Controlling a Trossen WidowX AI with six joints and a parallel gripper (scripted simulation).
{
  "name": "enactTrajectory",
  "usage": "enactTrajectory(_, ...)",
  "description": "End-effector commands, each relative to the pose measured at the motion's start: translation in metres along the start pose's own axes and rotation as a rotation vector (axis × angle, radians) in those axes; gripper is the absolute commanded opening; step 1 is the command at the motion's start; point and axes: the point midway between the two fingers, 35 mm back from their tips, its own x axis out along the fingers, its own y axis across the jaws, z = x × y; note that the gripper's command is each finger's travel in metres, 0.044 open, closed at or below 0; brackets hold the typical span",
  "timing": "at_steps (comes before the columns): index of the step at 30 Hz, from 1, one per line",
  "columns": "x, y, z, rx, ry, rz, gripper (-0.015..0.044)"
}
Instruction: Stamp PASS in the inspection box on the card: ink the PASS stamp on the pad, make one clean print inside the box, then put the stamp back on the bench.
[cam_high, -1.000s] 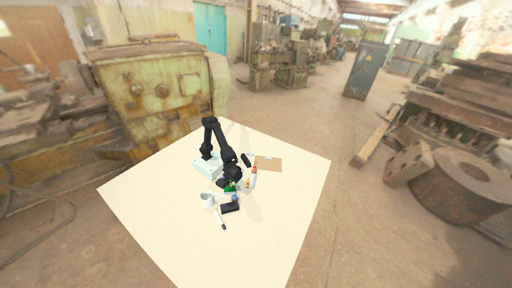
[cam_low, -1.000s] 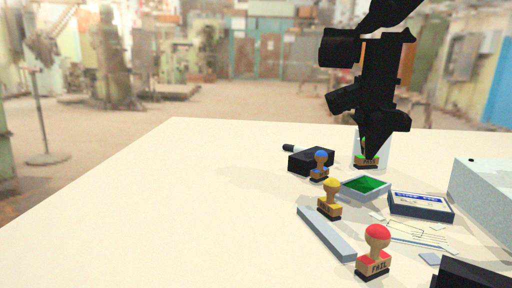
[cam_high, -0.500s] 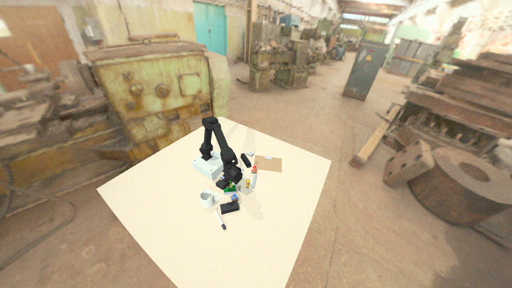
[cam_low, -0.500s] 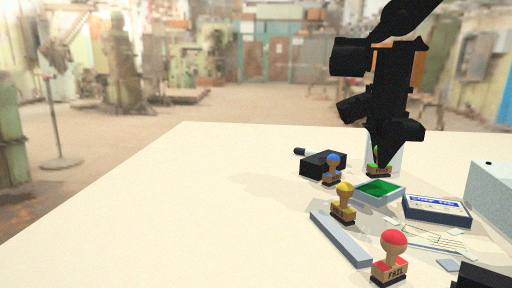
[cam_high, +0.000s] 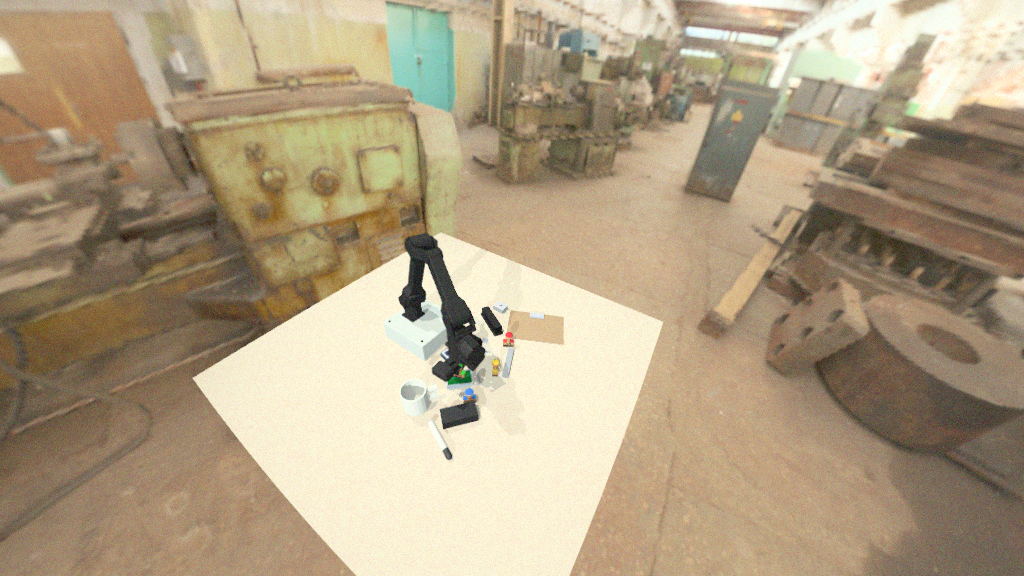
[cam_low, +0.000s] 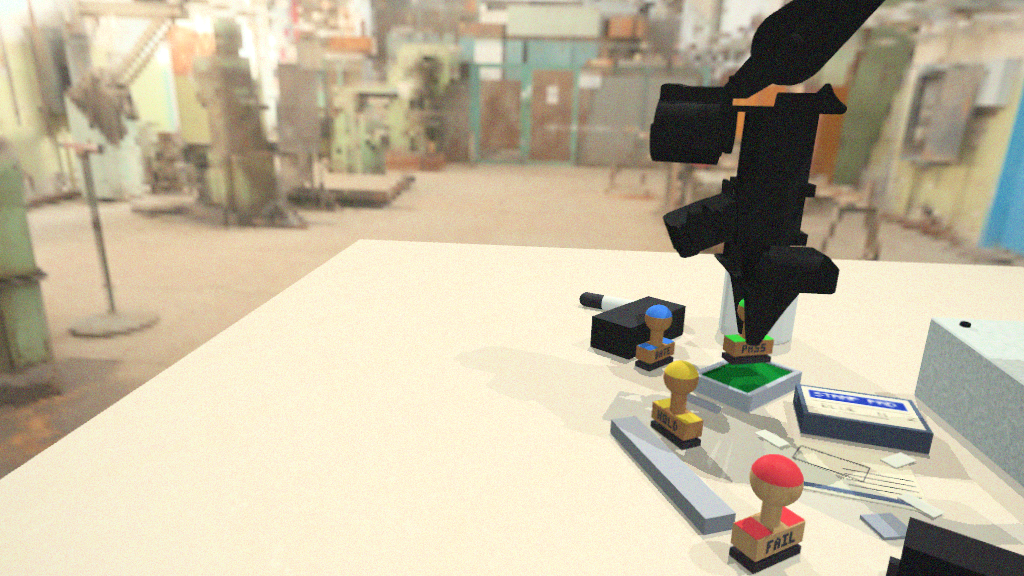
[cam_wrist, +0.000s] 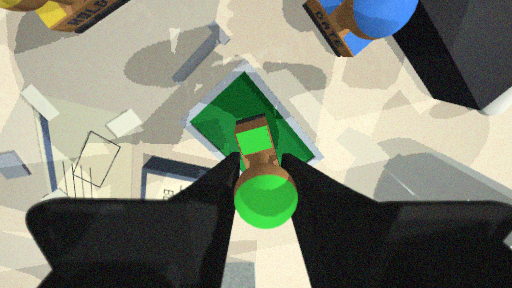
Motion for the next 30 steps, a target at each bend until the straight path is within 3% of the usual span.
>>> enactTrajectory(1, 0.0048, 0.001, -0.0014, 0.004, 0.006, 0.005, 0.0)
enactTrajectory(30, 0.0135, 0.0012, -0.0019, 0.001, 0.005, 0.005, 0.0)
